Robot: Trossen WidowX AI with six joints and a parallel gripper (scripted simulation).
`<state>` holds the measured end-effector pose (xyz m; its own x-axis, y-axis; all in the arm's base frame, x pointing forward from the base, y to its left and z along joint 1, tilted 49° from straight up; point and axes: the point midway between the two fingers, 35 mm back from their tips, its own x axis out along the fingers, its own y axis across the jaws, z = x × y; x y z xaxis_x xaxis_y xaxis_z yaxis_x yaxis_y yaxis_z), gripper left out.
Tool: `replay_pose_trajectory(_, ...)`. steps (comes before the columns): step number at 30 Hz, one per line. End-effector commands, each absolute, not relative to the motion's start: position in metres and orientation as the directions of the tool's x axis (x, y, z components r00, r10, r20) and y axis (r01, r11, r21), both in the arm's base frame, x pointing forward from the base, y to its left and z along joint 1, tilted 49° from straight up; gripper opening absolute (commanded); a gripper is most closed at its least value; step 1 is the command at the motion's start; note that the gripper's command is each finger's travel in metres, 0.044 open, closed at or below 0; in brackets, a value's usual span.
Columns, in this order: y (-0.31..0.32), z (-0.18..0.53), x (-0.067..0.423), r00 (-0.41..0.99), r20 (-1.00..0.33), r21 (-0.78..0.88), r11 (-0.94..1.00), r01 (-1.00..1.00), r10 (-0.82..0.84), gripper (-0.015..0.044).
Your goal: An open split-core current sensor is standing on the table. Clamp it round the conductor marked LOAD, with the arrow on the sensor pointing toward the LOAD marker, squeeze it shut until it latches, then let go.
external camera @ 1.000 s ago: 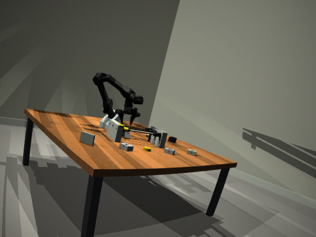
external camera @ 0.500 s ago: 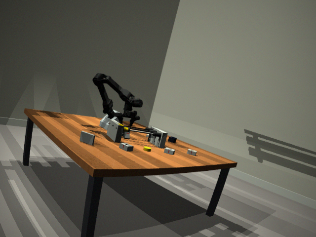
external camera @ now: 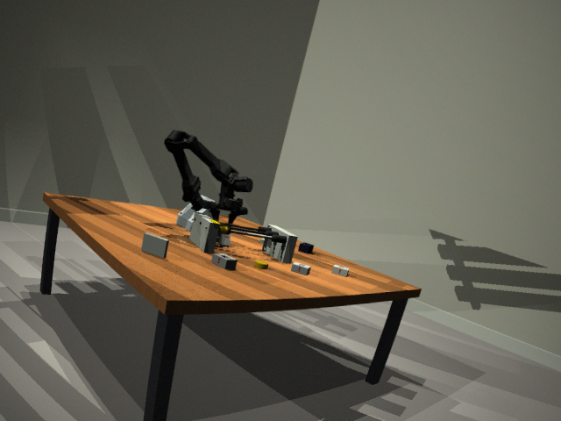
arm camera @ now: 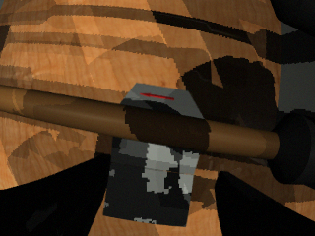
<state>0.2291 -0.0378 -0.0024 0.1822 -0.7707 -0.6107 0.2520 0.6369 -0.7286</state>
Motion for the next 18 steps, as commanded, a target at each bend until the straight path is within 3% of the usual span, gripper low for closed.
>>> replay_pose_trajectory(1,-0.038,-0.002,0.229,0.182,-0.611,-0.727,0.637,0.256,-0.770,0.0232)
replay_pose_trajectory(12,-0.038,-0.002,0.229,0.182,-0.611,-0.727,0.637,0.256,-0.770,0.0159)
replay_pose_trajectory(18,-0.033,-0.004,0.218,0.183,-0.611,-0.728,0.638,0.251,-0.770,0.0001)
